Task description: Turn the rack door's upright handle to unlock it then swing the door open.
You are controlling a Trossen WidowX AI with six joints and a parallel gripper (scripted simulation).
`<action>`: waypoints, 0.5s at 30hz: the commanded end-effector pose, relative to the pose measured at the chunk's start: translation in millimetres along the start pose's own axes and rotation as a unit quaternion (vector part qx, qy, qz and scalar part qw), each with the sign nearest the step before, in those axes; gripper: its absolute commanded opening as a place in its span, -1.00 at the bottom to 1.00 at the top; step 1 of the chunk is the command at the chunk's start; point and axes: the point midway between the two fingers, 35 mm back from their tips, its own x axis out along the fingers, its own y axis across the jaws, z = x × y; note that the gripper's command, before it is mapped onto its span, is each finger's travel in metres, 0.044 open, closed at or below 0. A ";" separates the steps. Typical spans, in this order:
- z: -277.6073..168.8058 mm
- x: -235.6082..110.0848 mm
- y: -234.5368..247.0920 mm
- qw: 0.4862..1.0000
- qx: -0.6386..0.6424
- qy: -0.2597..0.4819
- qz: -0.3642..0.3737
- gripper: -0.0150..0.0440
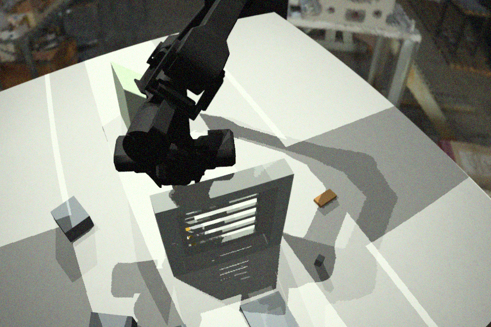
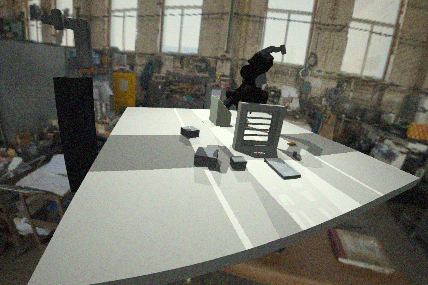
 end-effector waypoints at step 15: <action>0.6 -0.4 0.9 0.899 -0.438 -0.002 0.001 0.48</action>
